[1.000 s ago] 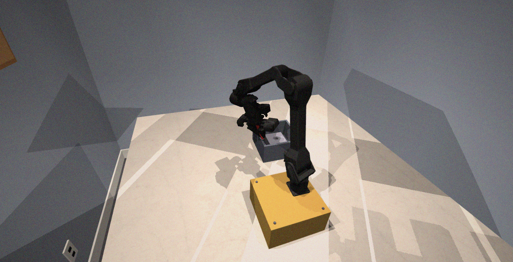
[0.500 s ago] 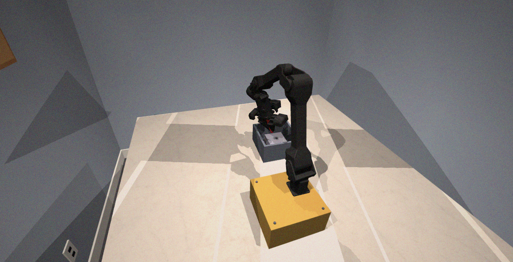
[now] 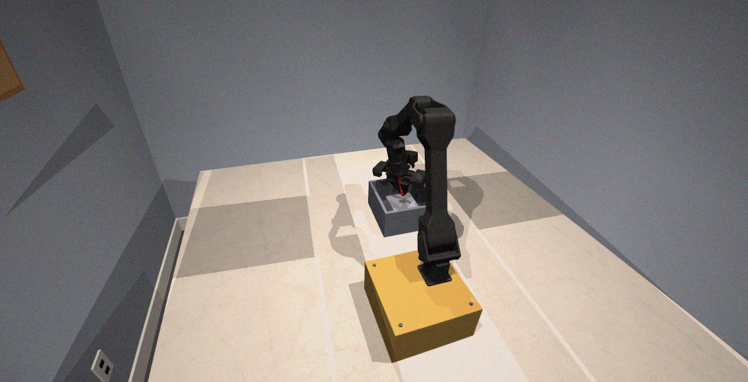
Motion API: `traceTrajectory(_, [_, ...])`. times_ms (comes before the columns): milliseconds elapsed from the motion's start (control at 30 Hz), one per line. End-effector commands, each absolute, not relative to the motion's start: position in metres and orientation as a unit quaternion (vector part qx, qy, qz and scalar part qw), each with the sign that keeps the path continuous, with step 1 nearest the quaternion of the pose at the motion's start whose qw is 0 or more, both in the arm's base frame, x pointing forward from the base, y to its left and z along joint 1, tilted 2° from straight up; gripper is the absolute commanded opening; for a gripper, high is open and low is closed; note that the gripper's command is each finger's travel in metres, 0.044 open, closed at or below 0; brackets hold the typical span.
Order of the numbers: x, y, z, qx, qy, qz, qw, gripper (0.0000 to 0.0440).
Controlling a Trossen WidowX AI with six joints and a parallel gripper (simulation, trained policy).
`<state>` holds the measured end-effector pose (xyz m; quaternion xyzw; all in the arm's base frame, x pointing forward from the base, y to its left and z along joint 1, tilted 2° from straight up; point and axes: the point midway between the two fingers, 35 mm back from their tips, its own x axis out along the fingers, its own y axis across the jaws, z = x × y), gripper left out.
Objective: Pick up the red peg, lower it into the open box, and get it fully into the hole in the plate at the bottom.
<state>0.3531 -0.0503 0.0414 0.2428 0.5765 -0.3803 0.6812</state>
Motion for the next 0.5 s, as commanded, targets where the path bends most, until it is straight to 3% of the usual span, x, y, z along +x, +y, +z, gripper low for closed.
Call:
traceTrajectory(0, [0.354, -0.052, 0.026, 0.238, 0.597, -0.357, 0.678, 0.0024])
traceTrajectory(200, [0.353, -0.054, 0.008, 0.238, 0.620, -0.336, 0.668, 0.0154])
traceTrajectory(300, [0.360, -0.060, 0.007, 0.234, 0.622, -0.324, 0.673, 0.0162])
traceTrajectory(467, [0.373, -0.065, 0.012, 0.245, 0.625, -0.315, 0.671, 0.0280])
